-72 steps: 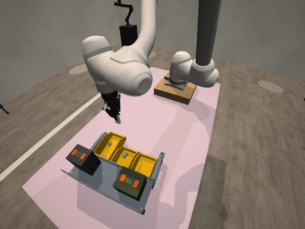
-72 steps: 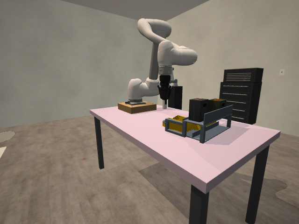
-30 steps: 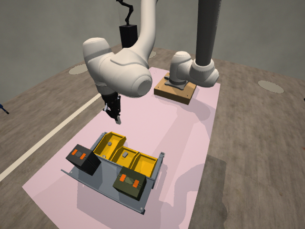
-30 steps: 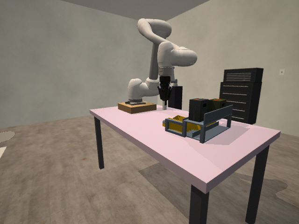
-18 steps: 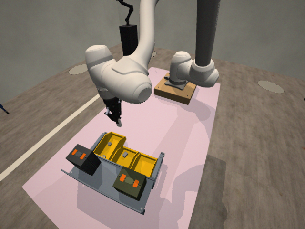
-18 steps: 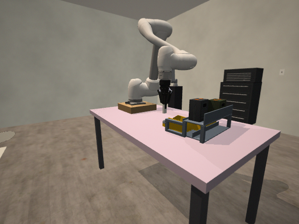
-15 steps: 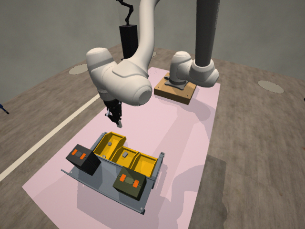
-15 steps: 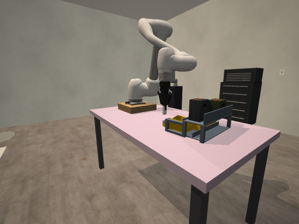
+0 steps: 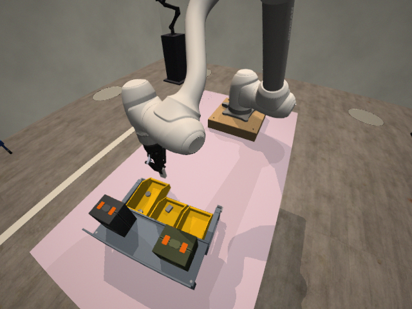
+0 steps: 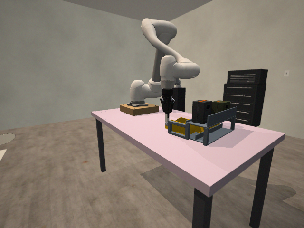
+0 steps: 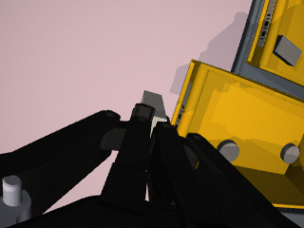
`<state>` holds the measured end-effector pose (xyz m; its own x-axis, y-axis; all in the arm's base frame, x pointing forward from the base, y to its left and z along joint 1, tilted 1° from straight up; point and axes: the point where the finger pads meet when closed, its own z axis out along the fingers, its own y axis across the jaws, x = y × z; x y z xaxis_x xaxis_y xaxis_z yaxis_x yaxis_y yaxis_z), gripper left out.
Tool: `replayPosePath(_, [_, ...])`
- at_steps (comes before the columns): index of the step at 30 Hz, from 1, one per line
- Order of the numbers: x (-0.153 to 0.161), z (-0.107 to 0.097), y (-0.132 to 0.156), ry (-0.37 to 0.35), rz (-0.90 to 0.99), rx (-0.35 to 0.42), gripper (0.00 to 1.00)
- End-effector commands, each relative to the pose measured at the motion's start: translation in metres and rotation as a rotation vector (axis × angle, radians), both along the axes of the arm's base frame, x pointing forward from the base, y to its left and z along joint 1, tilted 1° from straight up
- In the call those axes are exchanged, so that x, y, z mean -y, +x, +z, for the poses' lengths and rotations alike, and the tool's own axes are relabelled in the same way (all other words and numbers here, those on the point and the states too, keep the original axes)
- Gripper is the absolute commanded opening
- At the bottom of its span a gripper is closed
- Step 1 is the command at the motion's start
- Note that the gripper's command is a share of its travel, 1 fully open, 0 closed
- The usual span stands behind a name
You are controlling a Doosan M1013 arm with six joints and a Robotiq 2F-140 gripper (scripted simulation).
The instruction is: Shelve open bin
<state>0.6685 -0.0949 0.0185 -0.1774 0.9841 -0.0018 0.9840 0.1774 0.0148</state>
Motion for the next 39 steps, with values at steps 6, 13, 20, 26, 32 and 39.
replayPosePath(6, [0.0,-0.017,0.0,0.0,0.0,0.0,0.0])
replayPosePath(13, [0.0,-0.025,0.001,0.0,0.0,0.0,0.0])
replayPosePath(20, [0.0,-0.027,0.001,0.0,0.0,0.0,0.0])
replayPosePath(26, [0.0,-0.027,0.001,0.0,0.0,0.0,0.0])
replayPosePath(32, [0.0,-0.027,0.001,0.0,0.0,0.0,0.0])
replayPosePath(39, [0.0,-0.027,0.001,0.0,0.0,0.0,0.0])
